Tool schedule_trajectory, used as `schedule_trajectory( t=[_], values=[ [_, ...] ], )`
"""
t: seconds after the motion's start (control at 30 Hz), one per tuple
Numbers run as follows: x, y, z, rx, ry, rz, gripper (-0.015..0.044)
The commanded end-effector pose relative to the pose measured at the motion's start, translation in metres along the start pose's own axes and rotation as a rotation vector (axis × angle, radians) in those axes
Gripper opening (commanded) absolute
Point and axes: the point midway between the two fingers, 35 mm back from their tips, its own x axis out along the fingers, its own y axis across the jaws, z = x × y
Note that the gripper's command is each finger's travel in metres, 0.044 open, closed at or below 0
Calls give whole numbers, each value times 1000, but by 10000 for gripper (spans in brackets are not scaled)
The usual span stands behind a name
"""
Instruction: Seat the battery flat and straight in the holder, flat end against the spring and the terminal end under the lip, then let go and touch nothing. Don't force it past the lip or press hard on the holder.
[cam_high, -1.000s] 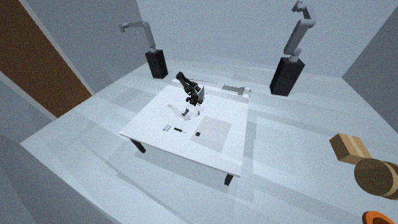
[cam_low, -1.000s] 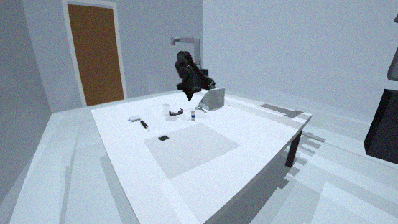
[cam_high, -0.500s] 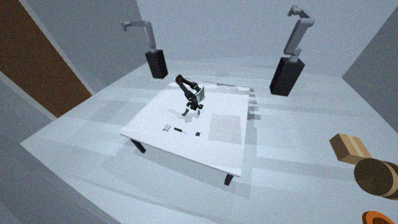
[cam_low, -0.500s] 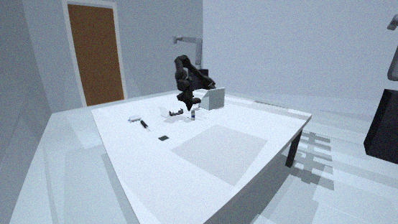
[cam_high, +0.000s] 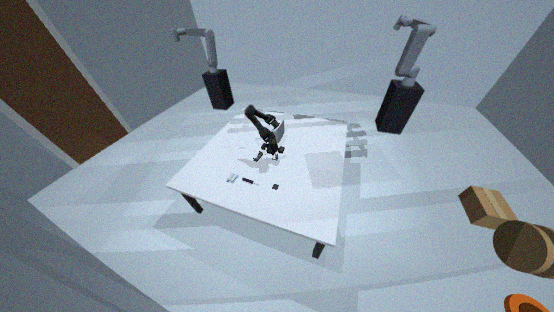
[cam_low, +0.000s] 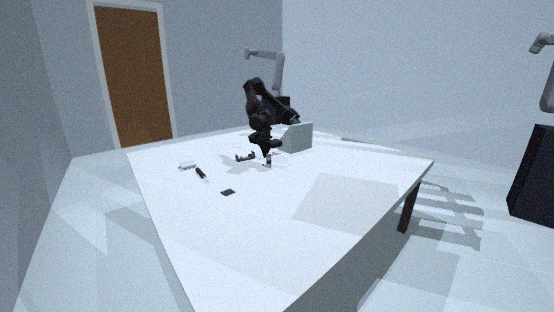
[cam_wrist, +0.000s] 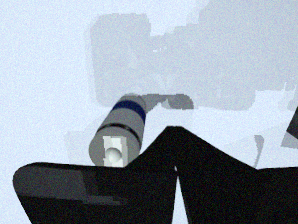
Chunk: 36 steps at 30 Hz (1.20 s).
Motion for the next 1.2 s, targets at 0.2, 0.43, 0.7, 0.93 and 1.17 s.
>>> schedule_trajectory(
  t=[0.2, 0.43, 0.7, 0.93, 1.17],
  values=[
    [-2, 19, 3, 7, -5, 7, 0],
    [-2, 31, 3, 8, -5, 8, 0],
    [-2, 44, 2, 8, -5, 8, 0],
    [-2, 55, 2, 8, -5, 8, 0],
    [-7, 53, 1, 1, -4, 4, 0]
  ],
)
